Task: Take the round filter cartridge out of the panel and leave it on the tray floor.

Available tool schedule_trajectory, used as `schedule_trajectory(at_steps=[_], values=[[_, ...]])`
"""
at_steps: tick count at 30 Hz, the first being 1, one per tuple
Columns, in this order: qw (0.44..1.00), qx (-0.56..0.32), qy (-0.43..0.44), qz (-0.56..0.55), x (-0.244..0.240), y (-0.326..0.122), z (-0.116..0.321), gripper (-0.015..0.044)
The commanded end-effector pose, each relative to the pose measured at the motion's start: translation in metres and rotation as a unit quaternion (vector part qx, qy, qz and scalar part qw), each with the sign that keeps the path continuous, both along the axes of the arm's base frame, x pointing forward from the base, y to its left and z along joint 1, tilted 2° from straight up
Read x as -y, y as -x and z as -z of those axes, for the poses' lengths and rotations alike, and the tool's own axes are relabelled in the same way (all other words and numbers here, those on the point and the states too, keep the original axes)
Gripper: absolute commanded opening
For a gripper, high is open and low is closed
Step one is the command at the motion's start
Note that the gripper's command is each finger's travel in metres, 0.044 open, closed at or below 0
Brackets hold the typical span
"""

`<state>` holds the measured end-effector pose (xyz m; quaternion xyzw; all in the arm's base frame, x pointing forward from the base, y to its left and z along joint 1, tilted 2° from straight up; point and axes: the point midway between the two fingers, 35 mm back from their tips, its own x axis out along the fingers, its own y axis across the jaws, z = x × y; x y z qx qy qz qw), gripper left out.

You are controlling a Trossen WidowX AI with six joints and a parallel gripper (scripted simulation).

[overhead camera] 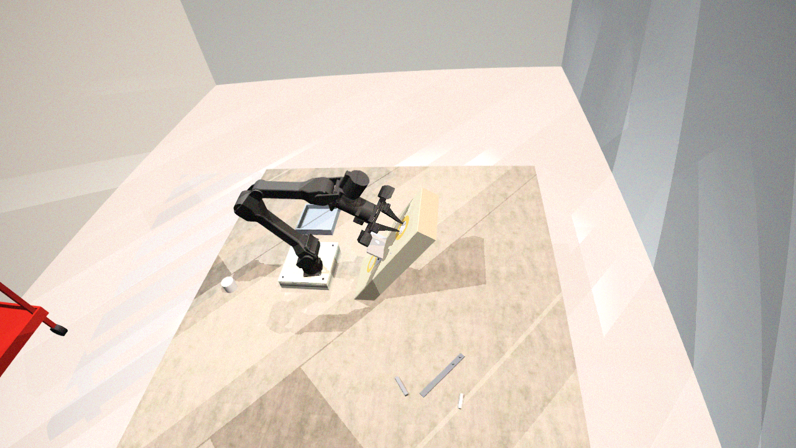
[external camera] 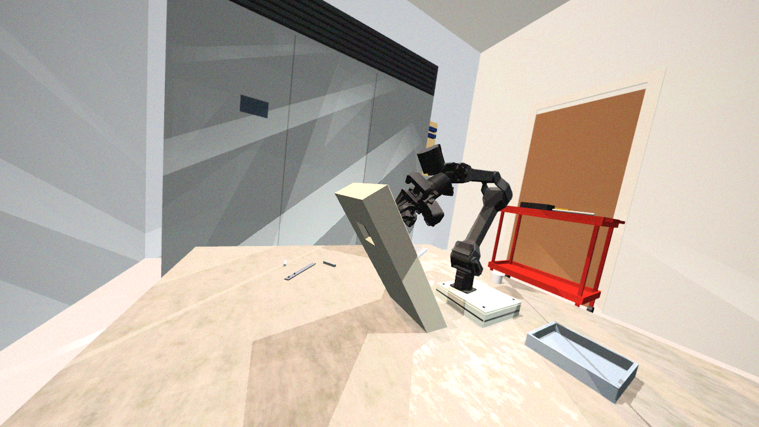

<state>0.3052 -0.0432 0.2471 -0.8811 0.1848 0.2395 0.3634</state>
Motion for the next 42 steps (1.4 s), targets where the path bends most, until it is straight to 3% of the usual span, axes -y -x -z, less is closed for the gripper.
schedule_trajectory(at_steps=[1, 42], values=[[1.0, 0.003, 0.001, -0.001, -0.0002, -0.0008, -0.0025, 0.0106], [1.0, 0.003, 0.001, -0.001, 0.0001, -0.0029, -0.0002, 0.0106]])
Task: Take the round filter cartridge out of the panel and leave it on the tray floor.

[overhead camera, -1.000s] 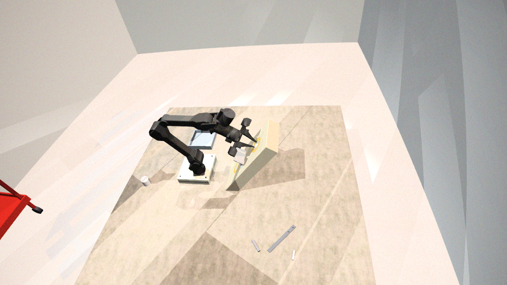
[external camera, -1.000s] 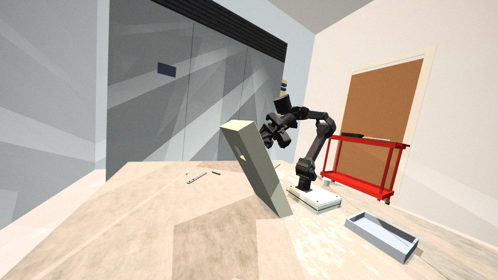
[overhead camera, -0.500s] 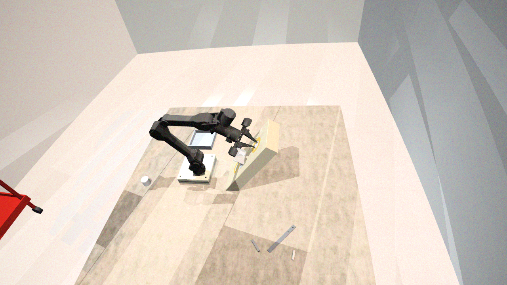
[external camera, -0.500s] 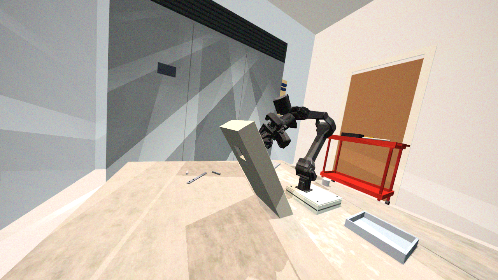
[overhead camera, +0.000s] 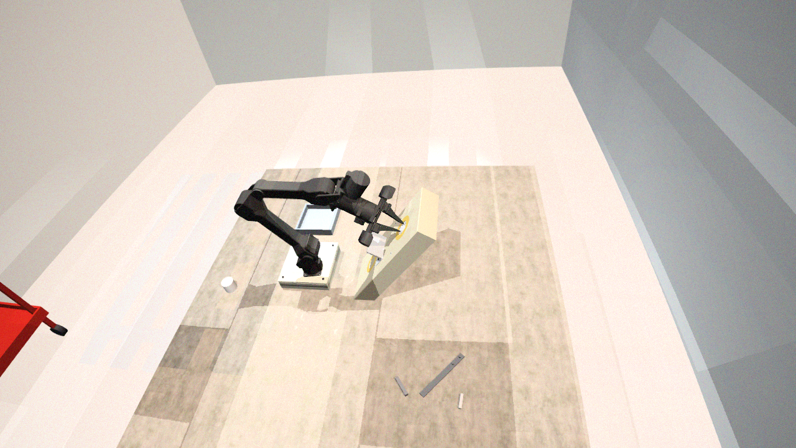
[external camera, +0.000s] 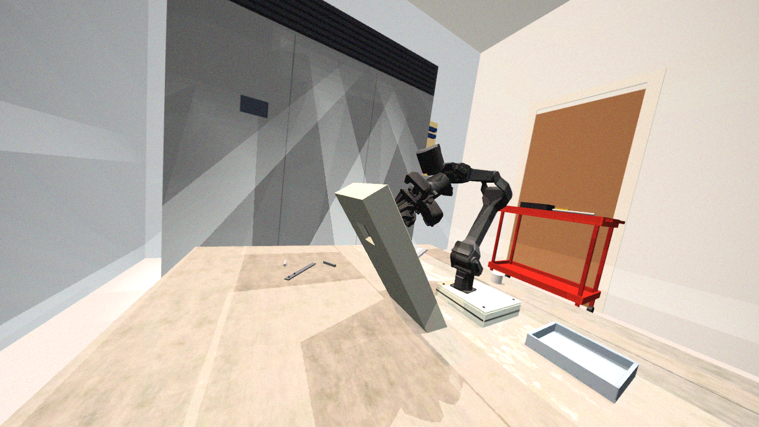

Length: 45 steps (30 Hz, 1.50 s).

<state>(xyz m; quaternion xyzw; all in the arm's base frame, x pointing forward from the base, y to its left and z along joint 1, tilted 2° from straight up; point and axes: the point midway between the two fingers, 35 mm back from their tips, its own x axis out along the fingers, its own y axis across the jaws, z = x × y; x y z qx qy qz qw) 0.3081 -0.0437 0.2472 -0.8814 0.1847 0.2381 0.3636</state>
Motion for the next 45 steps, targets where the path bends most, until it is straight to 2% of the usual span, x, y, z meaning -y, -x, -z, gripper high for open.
schedule_trajectory(at_steps=[1, 45], values=[[1.0, 0.001, 0.0, -0.002, 0.0, 0.0, 0.0, 0.0106], [1.0, 0.002, 0.001, -0.002, 0.002, -0.015, 0.01, 0.0106]])
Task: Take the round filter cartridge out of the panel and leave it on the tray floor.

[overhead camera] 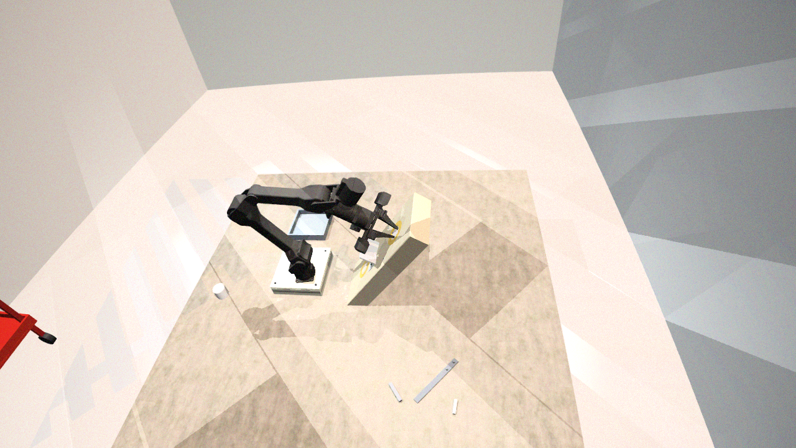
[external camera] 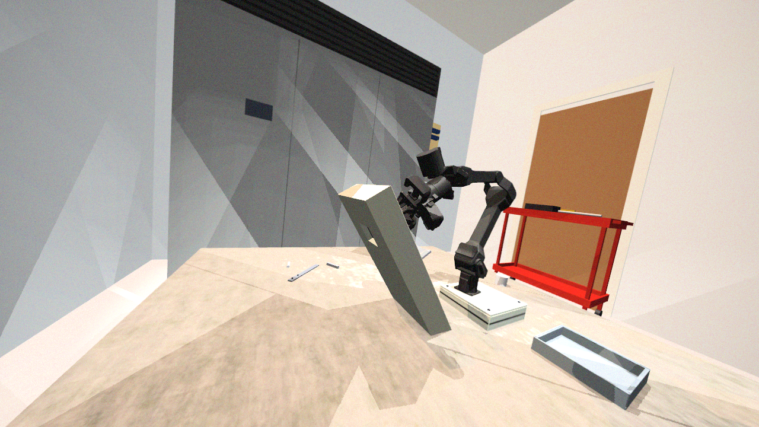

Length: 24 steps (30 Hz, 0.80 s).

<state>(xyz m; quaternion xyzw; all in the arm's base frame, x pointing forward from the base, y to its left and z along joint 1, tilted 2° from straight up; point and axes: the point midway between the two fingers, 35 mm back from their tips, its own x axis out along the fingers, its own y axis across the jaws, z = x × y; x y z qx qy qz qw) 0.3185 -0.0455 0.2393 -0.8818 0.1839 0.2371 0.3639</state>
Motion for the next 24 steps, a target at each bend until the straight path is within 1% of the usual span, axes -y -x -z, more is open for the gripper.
schedule_trajectory(at_steps=[1, 17, 18, 24], values=[[1.0, 0.001, 0.001, -0.001, 0.0005, -0.0044, 0.002, 0.0106], [1.0, 0.001, 0.001, -0.001, 0.0008, -0.0063, 0.0033, 0.0106], [1.0, 0.0, 0.0, 0.0, 0.0001, -0.0006, 0.0007, 0.0099], [1.0, 0.0, 0.0, 0.0, 0.0001, -0.0006, 0.0007, 0.0059]])
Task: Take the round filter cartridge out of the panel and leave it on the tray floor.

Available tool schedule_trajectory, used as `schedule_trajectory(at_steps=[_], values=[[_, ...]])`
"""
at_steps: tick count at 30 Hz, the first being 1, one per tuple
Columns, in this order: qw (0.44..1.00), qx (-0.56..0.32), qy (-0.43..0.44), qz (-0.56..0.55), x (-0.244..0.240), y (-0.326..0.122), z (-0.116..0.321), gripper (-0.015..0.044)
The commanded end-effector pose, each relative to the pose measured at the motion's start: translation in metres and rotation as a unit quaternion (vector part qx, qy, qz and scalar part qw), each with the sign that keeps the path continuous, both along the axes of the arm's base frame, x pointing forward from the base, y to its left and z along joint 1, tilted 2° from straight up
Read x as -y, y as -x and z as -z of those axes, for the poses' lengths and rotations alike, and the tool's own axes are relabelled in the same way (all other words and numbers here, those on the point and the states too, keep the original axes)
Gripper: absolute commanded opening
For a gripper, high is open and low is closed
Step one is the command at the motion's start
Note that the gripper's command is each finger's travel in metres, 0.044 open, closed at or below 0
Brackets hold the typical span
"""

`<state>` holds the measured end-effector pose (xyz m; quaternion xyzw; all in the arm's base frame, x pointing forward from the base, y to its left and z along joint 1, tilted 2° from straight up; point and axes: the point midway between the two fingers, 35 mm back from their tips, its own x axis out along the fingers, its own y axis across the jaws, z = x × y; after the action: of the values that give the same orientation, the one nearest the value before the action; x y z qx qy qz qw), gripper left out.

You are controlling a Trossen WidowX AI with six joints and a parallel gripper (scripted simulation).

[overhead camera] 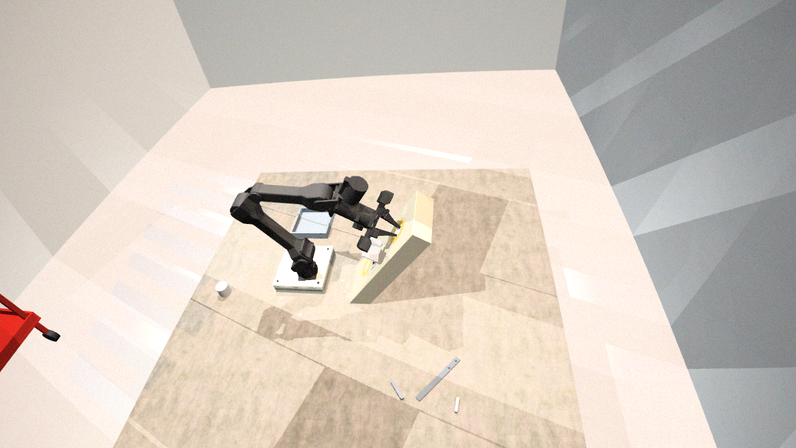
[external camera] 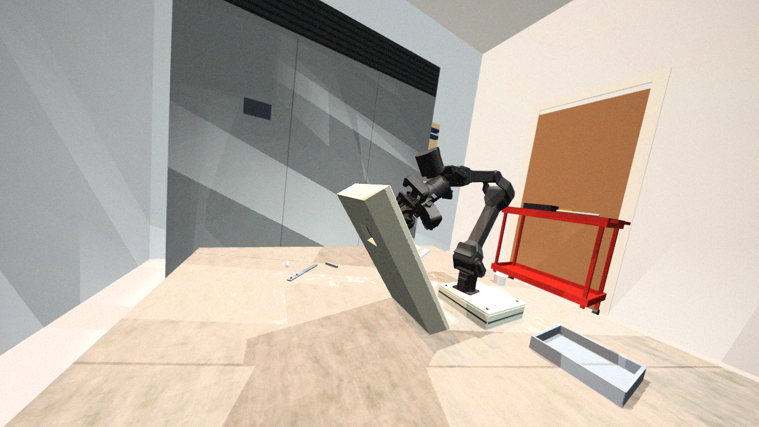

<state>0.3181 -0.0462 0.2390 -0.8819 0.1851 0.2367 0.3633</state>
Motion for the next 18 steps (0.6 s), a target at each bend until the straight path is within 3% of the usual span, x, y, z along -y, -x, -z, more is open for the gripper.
schedule_trajectory(at_steps=[1, 4, 18], values=[[1.0, 0.0, -0.001, -0.001, -0.0005, -0.001, 0.0004, 0.0052], [1.0, 0.0, -0.001, -0.001, -0.0005, -0.001, 0.0004, 0.0], [0.983, 0.029, -0.152, 0.1, 0.0004, -0.0074, 0.0034, 0.0]])
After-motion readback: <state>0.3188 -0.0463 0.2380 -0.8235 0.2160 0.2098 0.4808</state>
